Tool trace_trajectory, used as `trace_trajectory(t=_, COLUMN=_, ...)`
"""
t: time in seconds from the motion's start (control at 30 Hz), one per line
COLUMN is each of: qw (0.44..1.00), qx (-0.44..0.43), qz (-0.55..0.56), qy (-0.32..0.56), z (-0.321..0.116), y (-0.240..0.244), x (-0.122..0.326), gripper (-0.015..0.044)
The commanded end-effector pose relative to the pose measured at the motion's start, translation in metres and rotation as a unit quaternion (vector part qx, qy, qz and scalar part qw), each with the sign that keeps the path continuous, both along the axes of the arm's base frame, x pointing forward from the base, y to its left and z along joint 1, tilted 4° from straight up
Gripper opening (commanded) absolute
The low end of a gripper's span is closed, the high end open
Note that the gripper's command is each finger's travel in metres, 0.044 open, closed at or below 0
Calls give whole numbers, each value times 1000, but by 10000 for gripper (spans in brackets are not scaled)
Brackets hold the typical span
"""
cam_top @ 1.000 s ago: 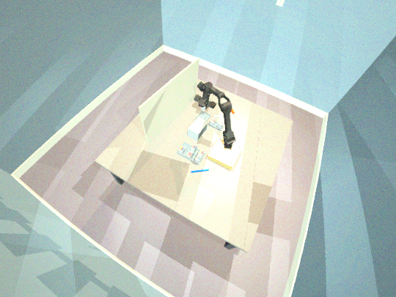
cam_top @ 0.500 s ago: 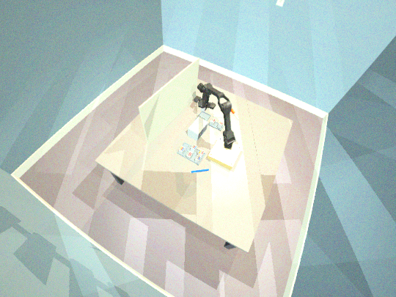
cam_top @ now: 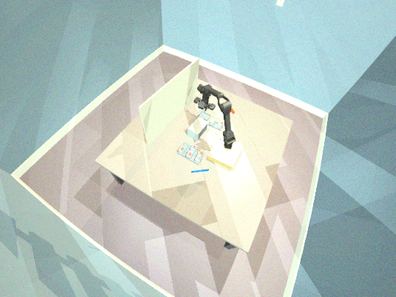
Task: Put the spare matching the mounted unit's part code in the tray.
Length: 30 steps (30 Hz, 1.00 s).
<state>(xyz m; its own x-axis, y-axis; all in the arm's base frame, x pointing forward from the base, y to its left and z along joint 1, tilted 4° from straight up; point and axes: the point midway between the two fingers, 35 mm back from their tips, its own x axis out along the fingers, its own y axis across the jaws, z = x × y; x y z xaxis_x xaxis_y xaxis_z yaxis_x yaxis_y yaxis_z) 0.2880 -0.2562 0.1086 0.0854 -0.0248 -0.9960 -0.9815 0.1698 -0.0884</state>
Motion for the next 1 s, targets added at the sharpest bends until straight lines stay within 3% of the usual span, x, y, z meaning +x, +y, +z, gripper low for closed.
trace_trajectory(t=0.0, qw=1000, qx=2, qz=-1, qy=-1, z=-4, y=1, x=0, gripper=0)
trace_trajectory(t=0.97, qw=1000, qx=2, qz=-1, qy=-1, z=-28, y=1, x=2, gripper=0)
